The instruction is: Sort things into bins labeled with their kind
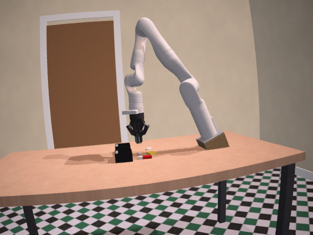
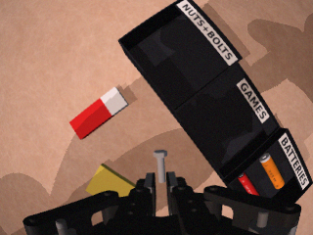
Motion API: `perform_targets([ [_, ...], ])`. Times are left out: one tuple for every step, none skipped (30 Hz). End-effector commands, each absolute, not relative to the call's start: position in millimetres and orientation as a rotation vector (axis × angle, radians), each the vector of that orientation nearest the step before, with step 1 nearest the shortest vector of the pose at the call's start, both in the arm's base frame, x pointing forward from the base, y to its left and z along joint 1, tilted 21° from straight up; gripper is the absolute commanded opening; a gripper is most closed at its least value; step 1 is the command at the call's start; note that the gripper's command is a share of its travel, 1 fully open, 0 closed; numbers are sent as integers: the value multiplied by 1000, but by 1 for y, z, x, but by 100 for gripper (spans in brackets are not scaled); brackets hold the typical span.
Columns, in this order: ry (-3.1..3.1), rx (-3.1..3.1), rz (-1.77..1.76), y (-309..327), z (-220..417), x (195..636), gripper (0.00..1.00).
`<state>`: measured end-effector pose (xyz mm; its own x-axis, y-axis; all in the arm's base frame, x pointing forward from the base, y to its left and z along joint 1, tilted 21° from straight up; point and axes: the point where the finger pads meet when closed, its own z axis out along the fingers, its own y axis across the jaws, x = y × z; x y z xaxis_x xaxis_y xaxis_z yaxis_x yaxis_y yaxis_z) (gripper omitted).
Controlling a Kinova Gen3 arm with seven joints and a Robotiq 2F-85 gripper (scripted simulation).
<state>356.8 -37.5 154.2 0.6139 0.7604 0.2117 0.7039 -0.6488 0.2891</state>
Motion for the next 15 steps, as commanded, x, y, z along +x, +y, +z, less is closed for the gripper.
perform_targets([
  [1215,2659,473,-38,155,357,10],
  [1215,2659,473,-38,155,357,10],
  [1215,2659,473,-38,155,357,10],
  [1215,2659,473,-38,155,357,10],
  [1215,2659,473,-38,155,357,10],
  [1215,2659,473,-38,155,357,10],
  [1215,2659,473,-38,155,357,10],
  [1215,2659,473,-38,155,357,10],
  [1215,2659,473,-38,155,357,10],
  [1215,2659,473,-38,155,357,10],
  [1215,2659,473,-38,155,357,10],
  [1215,2659,473,-38,155,357,30],
  [1215,2659,473,-38,155,357,30],
  [1215,2659,473,-38,155,357,30],
  [1215,2659,473,-38,155,357,30],
])
